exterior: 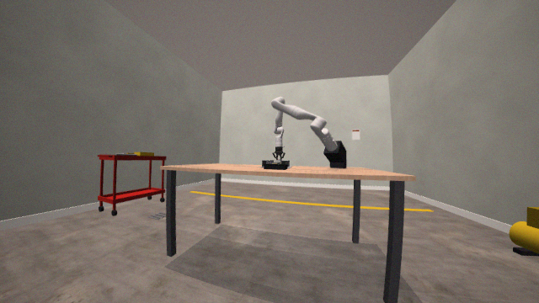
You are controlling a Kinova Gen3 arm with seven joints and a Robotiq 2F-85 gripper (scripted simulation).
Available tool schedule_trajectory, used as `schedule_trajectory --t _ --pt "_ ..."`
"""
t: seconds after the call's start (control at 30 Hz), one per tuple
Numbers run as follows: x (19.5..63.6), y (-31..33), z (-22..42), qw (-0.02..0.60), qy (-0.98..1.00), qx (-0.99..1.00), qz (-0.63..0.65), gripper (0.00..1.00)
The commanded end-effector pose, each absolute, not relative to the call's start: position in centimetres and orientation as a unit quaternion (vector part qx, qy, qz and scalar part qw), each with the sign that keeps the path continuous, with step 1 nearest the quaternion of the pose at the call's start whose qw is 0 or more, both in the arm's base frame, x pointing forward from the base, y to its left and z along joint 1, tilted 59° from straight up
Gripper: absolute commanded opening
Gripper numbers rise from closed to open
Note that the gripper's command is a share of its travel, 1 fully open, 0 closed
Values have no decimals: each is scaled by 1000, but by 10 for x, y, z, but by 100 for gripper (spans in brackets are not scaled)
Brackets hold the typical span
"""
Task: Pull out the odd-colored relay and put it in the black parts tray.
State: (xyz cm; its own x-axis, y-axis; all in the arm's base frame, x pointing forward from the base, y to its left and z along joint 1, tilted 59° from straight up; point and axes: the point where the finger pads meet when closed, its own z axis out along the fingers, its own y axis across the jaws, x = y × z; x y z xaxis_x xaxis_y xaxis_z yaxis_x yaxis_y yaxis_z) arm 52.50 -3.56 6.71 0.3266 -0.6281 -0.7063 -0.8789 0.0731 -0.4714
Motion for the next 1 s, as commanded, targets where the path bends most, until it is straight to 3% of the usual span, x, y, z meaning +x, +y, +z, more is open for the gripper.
schedule_trajectory --t 0.0,0.97 --pt "525 -37 67 469 566 -665 131 0" --pt "524 -37 67 482 568 -656 120 0"
